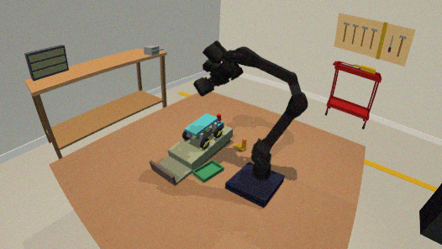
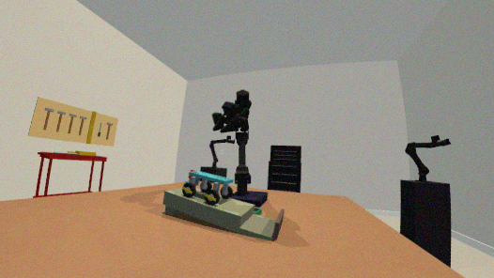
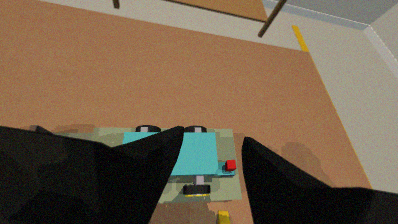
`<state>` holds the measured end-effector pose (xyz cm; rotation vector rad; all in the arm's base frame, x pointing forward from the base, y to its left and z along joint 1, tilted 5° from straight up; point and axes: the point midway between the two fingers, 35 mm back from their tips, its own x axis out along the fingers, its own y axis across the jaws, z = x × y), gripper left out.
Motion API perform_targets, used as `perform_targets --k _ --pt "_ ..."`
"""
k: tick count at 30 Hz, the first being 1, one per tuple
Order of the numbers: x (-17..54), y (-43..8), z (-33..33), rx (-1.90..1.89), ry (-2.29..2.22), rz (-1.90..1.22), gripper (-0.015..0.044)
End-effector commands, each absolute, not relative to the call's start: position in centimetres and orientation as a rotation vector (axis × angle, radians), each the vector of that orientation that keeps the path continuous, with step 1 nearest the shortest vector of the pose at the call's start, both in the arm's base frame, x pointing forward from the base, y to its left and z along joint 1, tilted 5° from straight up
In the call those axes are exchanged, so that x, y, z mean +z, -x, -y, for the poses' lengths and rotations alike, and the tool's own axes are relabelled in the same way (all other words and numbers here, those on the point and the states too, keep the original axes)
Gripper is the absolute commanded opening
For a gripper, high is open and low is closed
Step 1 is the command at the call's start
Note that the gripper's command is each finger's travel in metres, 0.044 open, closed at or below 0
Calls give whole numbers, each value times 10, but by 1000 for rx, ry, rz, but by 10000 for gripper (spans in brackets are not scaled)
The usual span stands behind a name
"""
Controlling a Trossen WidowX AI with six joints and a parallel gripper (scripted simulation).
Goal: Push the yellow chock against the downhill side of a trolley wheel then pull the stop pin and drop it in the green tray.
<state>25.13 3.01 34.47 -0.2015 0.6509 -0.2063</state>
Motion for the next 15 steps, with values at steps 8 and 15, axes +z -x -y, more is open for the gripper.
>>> perform_targets --k 8,15 --pt "295 -258 8 -85 611 -916 190" --pt "264 -254 35 64 828 -1078 190"
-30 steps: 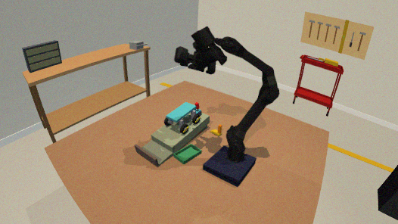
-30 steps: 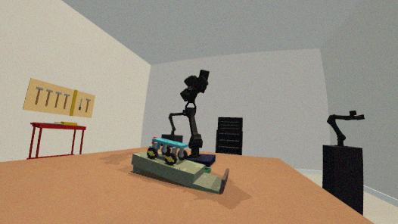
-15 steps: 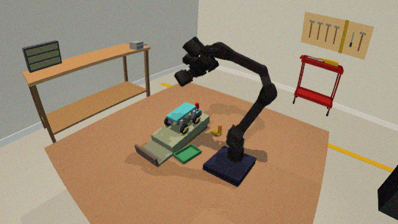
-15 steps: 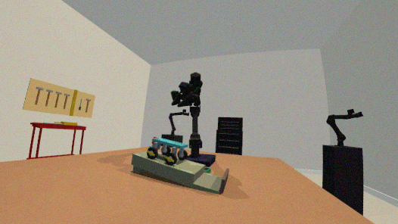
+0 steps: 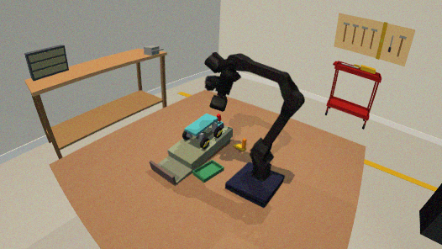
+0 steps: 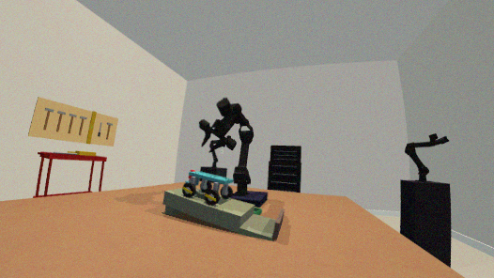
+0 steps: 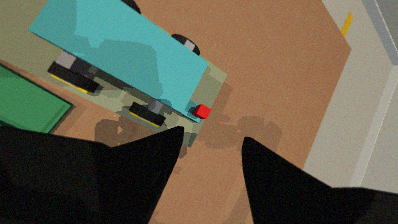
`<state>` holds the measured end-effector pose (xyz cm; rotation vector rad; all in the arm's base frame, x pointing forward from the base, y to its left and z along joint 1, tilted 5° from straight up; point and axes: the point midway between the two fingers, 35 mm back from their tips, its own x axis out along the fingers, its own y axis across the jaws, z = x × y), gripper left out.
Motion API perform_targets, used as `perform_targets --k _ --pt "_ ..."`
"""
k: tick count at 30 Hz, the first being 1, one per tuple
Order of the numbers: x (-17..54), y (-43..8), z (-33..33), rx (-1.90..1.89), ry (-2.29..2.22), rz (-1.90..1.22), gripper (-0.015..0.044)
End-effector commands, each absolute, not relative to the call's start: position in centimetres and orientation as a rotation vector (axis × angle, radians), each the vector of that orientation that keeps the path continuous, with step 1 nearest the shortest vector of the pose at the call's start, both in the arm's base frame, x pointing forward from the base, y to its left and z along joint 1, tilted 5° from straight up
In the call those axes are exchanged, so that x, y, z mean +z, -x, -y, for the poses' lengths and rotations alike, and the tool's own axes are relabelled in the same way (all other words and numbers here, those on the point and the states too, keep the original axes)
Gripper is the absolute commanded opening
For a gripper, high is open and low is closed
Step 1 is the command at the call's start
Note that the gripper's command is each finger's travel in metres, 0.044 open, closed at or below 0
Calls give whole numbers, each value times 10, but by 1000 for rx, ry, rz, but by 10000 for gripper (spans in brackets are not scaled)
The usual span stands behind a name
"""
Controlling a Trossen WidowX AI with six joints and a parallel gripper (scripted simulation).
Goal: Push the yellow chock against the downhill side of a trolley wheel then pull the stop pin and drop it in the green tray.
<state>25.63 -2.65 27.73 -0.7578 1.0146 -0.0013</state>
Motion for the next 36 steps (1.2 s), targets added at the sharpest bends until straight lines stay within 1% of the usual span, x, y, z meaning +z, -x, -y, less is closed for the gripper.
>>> perform_targets --k 1,9,17,23,30,36 --pt "259 -253 39 90 855 -1099 190" --pt "226 -241 68 332 1039 -1238 190" --pt "195 -222 92 620 1165 -1301 190" --pt "174 -205 107 847 1228 -1286 190" --pt "152 -184 119 1090 1280 -1198 190" --pt "149 -182 120 1112 1284 -1186 190"
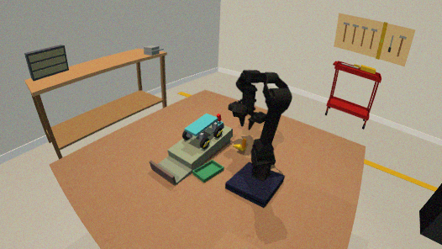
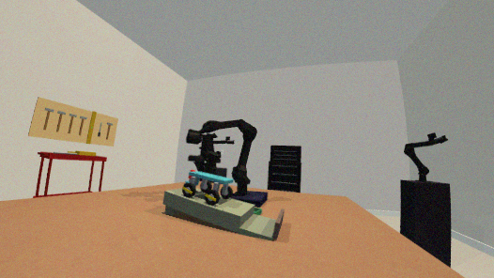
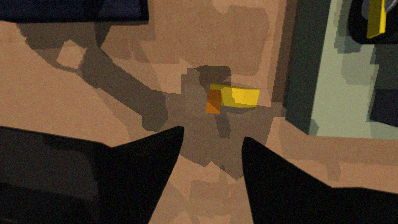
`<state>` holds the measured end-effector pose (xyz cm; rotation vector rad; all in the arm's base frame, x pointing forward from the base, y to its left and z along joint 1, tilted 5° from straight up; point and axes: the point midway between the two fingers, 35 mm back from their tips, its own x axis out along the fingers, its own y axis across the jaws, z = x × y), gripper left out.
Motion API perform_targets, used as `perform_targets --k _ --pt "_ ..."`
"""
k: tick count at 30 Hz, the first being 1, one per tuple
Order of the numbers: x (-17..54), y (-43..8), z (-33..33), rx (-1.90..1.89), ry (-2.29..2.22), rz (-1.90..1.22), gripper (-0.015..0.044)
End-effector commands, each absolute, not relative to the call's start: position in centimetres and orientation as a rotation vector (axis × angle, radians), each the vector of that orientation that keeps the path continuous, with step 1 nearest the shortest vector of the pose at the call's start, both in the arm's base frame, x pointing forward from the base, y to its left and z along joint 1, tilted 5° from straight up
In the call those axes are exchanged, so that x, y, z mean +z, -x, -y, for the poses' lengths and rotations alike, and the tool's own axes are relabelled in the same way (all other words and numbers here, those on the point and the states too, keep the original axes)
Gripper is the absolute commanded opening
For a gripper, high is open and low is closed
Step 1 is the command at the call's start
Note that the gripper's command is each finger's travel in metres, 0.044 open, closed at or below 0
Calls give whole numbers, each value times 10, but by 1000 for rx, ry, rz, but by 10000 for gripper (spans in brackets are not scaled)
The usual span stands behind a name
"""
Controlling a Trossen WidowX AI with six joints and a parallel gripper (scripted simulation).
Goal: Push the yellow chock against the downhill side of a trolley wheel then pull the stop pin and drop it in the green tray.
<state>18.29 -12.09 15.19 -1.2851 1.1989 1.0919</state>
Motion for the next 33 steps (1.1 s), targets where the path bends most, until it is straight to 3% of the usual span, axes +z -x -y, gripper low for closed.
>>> perform_targets --k 1,33 --pt "148 -182 120 1112 1284 -1186 190" --pt "83 -188 124 1112 1284 -1186 190"
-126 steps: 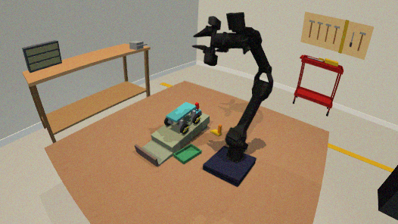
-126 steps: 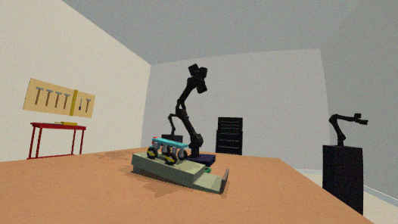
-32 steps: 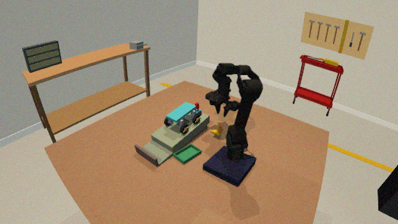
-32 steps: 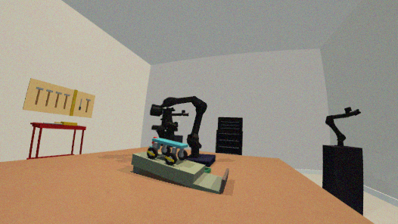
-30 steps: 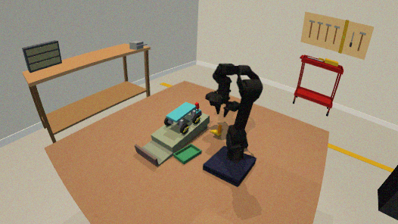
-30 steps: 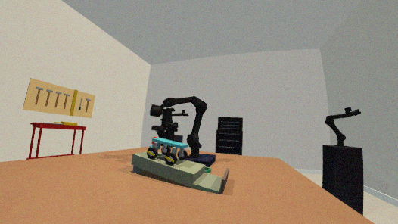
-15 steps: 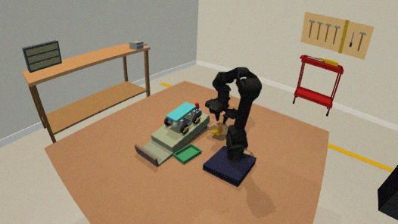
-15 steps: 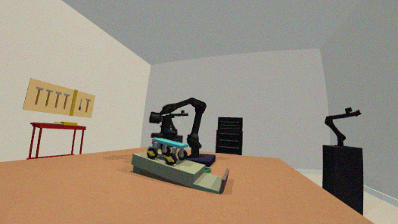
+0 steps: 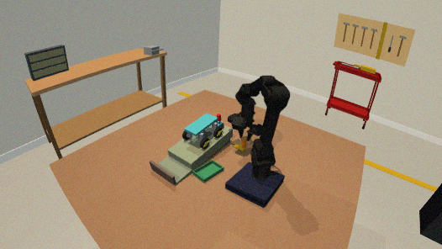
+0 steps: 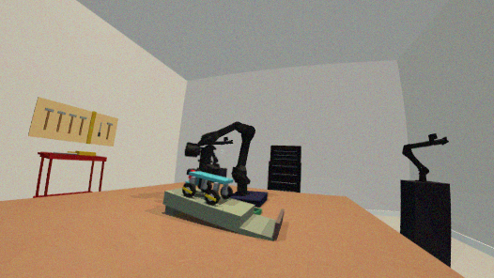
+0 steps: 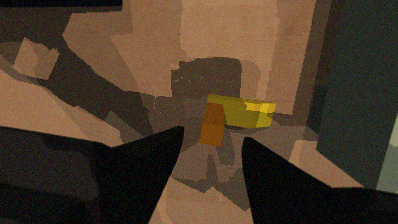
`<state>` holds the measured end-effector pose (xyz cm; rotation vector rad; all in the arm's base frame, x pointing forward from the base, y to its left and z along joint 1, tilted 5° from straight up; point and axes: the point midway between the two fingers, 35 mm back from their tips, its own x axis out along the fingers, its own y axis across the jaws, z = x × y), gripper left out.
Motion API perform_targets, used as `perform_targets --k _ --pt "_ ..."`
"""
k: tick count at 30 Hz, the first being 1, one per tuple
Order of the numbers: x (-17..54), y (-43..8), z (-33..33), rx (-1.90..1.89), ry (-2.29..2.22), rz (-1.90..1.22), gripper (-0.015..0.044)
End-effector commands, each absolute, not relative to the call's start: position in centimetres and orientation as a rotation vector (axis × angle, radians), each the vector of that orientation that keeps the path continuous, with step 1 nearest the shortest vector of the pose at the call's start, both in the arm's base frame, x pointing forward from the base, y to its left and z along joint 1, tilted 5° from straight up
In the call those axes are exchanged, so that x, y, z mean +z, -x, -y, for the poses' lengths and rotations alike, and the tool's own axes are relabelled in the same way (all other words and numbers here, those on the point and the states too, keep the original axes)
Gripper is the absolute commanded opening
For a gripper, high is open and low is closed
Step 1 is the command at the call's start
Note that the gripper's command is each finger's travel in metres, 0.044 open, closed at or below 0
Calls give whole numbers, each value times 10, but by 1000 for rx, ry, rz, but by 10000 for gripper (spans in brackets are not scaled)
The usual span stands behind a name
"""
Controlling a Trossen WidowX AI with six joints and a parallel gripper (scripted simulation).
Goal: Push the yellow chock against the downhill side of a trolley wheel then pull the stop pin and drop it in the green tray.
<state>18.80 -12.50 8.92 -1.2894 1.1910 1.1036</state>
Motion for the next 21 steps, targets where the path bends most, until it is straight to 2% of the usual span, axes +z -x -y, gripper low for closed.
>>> perform_targets --k 1,21 --pt "82 -188 124 1112 1284 -1186 190" --pt "59 -190 125 1112 1284 -1186 190"
